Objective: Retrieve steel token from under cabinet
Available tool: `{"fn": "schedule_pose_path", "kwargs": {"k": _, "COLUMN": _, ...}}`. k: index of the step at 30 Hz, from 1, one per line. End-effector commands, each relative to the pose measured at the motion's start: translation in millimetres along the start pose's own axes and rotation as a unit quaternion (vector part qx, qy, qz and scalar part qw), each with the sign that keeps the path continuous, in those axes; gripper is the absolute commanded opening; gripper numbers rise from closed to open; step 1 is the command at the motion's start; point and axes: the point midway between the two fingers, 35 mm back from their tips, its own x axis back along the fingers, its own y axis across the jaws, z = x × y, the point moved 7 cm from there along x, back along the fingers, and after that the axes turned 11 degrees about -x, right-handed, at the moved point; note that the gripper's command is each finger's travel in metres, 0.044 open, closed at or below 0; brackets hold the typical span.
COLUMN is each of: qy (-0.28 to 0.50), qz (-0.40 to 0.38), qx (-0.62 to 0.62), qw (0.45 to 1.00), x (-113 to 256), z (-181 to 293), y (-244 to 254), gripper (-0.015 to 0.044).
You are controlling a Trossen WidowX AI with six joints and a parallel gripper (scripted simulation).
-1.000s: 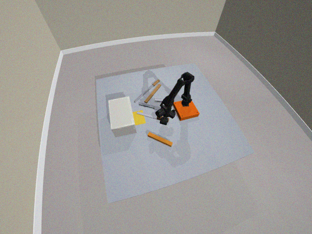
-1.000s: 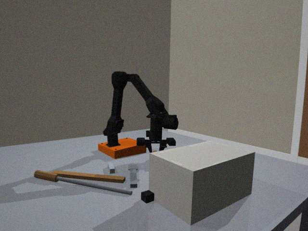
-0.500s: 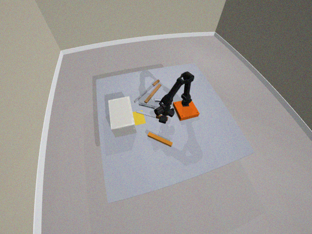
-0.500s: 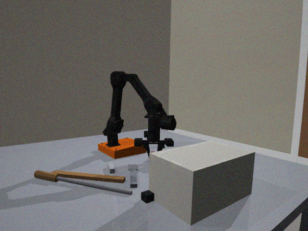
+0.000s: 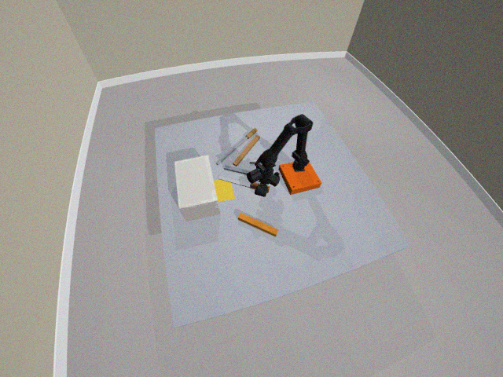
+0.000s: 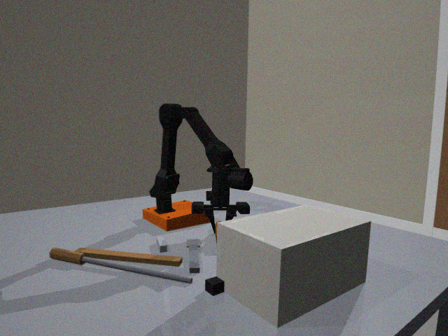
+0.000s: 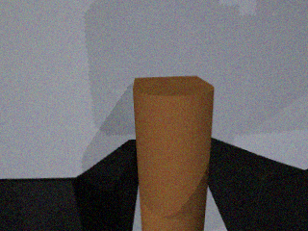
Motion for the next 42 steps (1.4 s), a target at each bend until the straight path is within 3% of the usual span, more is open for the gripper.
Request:
{"fn": "schedule_pose_path", "kwargs": {"k": 1, "qy": 0.002, "qz": 0.001, "qx": 0.000, "qw": 1.000, "x": 1, "z": 4, "y": 3, "gripper": 0.0000}}
{"fn": "schedule_pose_path", "kwargs": {"k": 42, "qy": 0.004, "qz": 0.000, "qx": 0.000, "qw": 1.000, "x": 1, "z": 38, "y": 29, "gripper": 0.0000}}
